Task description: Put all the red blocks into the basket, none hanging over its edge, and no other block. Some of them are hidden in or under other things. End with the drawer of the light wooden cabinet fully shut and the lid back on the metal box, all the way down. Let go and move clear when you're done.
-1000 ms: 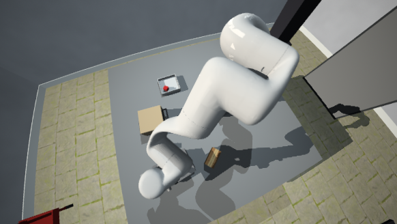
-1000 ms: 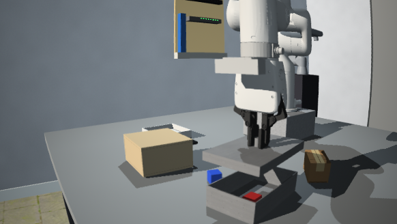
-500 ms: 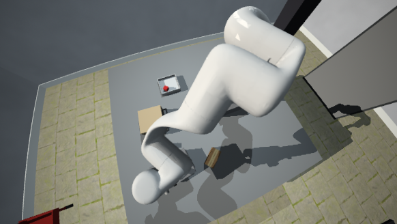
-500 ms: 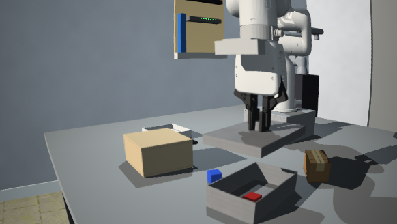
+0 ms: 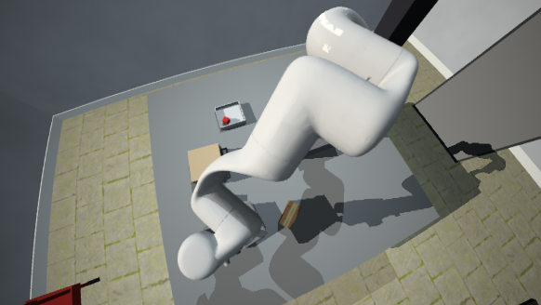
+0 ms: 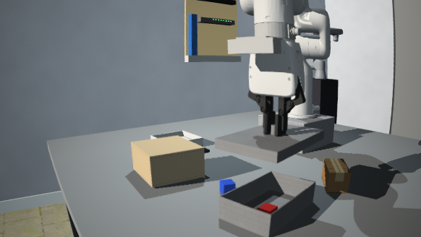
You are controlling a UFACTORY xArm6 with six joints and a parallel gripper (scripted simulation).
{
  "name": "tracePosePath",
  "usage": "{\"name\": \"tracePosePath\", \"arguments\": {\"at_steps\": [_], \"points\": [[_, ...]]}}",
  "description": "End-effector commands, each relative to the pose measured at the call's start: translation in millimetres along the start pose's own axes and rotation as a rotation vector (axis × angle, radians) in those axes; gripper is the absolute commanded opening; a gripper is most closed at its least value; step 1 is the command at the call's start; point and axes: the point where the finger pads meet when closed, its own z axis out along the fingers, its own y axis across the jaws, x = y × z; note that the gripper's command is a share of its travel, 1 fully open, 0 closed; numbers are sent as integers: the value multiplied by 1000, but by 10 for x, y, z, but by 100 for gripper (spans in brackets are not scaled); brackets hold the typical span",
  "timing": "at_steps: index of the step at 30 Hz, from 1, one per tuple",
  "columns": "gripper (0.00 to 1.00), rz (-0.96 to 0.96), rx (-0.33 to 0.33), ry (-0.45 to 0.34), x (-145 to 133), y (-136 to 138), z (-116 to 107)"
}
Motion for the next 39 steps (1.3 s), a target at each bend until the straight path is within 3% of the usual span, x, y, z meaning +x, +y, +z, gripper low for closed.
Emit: {"name": "tracePosePath", "arguments": {"at_steps": [1,9,19,21,36,38,39], "points": [[0,6,2,5,11,-5,-28],[0,92,2,5,-52,15,-50],[0,548,4,5,-410,132,-146],[0,548,4,5,-410,132,-146],[0,1453,2,-30,-1447,502,-198],[0,1453,2,-30,-1447,502,-198],[0,1619,0,-30,-1520,530,-190]]}}
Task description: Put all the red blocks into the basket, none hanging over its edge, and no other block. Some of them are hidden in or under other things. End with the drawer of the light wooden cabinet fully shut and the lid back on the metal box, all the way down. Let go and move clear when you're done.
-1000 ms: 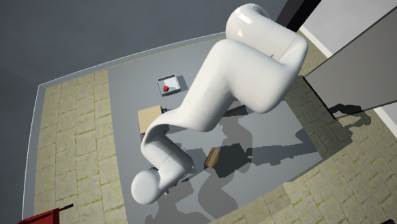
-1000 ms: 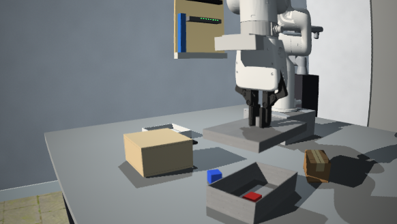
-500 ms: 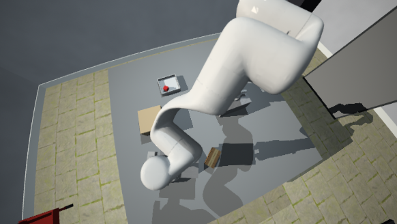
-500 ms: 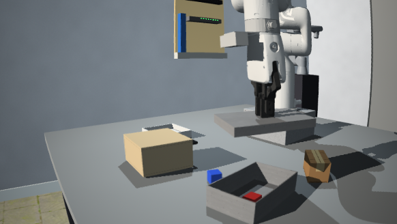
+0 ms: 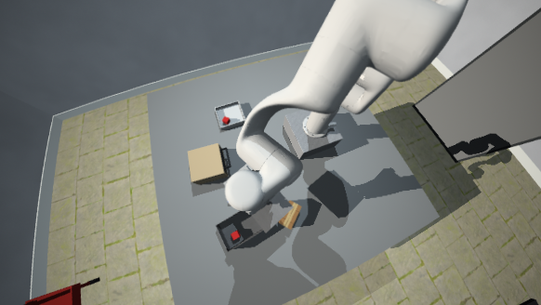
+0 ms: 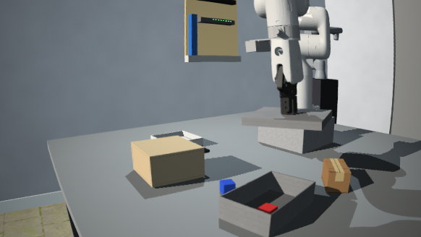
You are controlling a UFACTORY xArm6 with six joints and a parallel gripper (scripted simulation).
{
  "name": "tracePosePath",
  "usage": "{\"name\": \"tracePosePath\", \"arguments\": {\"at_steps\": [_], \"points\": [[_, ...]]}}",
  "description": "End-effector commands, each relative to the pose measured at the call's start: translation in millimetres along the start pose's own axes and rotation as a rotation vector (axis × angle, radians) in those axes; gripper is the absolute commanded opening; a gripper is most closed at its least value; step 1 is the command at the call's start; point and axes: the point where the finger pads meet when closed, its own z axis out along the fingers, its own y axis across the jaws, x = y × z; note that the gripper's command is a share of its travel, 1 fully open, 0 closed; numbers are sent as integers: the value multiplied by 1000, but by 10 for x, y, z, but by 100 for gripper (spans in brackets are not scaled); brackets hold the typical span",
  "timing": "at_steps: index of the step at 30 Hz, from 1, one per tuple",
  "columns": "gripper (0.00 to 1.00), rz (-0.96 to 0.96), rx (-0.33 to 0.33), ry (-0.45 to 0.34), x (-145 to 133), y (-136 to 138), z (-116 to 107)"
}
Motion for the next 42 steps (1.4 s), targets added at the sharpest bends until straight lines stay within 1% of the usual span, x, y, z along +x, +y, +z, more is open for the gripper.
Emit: {"name": "tracePosePath", "arguments": {"at_steps": [1,6,11,14,16,17,21,42], "points": [[0,276,42,15,36,216,-19],[0,540,41,0,102,556,52],[0,825,40,-9,155,812,124],[0,994,45,-13,177,917,158],[0,994,45,-13,177,917,158],[0,1155,63,-9,182,943,167],[0,1312,82,-4,197,1012,191],[0,1334,82,-5,202,1034,204]]}}
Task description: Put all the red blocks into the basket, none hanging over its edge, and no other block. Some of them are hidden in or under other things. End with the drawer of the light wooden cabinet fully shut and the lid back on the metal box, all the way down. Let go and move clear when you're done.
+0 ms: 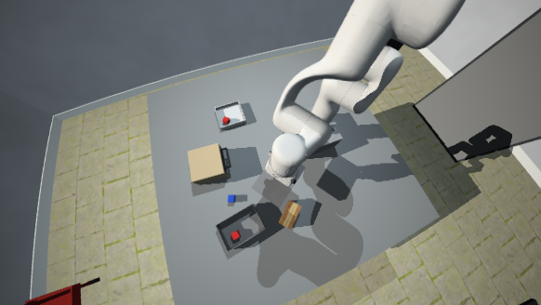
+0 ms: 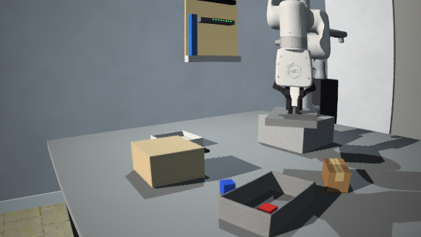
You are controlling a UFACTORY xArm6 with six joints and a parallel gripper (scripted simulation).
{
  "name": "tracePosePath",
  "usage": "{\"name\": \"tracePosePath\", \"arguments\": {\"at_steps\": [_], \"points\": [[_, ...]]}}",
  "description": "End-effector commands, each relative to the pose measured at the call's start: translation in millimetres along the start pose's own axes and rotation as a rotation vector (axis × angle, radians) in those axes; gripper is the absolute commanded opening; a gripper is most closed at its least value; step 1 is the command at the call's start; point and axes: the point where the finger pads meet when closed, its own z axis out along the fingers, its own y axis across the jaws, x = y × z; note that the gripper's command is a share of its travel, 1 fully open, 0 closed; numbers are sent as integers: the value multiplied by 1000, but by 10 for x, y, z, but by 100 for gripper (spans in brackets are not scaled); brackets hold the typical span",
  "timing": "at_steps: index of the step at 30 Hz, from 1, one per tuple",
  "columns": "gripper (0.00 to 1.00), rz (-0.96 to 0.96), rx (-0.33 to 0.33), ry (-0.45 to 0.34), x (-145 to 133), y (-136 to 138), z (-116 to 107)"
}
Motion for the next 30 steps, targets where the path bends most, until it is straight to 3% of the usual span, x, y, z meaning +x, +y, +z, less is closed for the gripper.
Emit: {"name": "tracePosePath", "arguments": {"at_steps": [1,30], "points": [[0,0,0,-4,-14,0,-7],[0,0,1,-4,-14,2,218]]}}
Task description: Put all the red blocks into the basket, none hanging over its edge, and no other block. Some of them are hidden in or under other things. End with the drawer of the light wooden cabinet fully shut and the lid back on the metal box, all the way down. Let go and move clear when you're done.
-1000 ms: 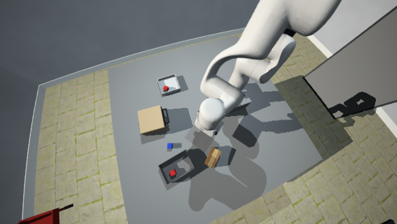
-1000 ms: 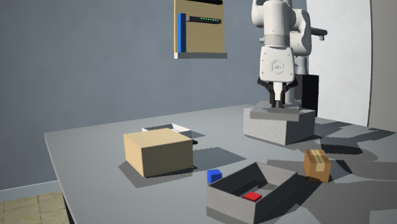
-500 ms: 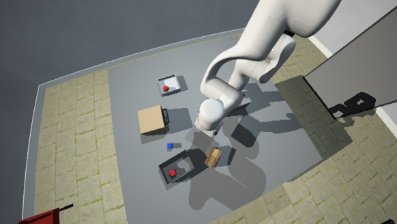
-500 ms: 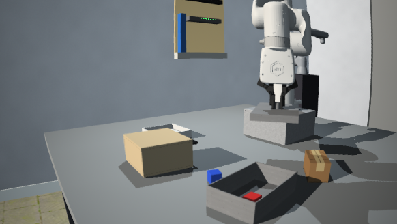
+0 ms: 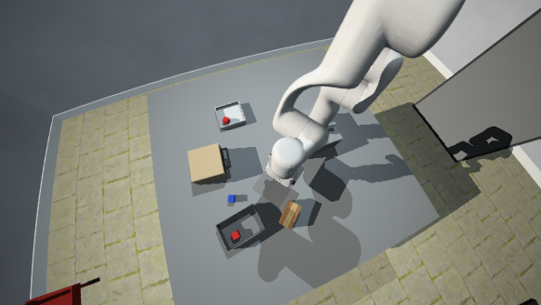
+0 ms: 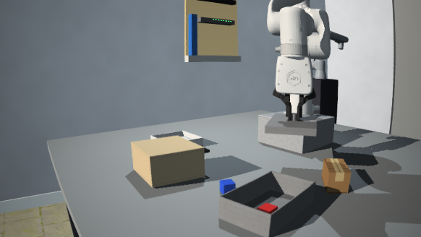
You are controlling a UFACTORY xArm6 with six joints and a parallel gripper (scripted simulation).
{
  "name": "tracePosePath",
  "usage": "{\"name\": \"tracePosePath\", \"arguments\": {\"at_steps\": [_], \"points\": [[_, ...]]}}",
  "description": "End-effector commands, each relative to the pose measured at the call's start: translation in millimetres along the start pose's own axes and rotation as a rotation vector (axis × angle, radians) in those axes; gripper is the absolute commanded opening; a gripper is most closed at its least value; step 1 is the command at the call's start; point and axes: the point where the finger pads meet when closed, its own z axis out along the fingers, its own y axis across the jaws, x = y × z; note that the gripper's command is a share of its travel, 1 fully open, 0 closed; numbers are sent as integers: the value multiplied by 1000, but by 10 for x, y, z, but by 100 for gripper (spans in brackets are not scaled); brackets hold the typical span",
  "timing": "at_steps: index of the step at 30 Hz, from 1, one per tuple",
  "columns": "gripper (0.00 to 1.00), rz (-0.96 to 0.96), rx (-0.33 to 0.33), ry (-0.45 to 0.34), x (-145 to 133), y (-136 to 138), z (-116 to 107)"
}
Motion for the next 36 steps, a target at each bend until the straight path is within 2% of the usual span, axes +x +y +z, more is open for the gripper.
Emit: {"name": "tracePosePath", "arguments": {"at_steps": [1,36], "points": [[0,0,0,-3,-12,0,44],[0,0,0,-3,-10,6,708]]}}
